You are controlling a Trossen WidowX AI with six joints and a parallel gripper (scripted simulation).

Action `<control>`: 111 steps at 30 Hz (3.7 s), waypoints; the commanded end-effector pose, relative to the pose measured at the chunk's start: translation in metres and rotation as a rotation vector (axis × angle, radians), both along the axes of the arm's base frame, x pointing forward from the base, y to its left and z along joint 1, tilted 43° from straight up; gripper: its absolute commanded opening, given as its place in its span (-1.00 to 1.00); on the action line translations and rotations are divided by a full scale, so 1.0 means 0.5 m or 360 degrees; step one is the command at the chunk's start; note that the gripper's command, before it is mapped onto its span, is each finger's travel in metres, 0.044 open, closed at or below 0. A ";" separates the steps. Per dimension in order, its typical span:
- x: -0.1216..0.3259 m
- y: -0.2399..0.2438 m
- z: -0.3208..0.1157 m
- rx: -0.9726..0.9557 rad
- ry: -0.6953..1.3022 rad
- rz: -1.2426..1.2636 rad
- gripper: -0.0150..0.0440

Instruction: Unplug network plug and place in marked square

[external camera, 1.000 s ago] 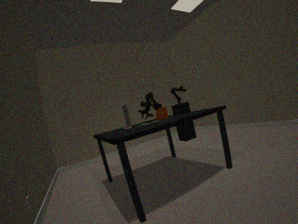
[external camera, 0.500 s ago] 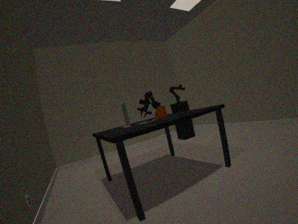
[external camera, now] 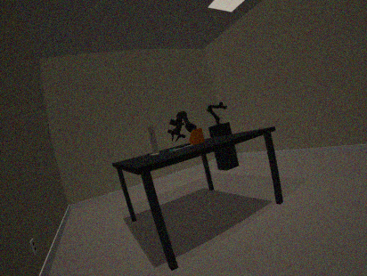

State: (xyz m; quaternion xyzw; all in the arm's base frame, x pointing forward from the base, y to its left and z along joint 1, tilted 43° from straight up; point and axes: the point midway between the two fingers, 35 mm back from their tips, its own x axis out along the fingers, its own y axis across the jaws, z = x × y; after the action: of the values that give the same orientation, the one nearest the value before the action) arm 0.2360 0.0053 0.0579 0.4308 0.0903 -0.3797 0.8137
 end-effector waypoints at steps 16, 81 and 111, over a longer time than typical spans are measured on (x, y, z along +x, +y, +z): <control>-0.009 0.021 0.034 -0.0007 -0.0025 -0.0002 0.04; -0.070 0.169 0.219 -0.0026 -0.0044 0.0016 0.04; -0.072 0.174 0.227 -0.0029 -0.0050 0.0018 1.00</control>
State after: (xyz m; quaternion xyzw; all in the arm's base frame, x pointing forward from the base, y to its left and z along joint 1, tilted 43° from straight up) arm 0.1995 0.0921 0.1703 0.4281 0.0787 -0.3704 0.8206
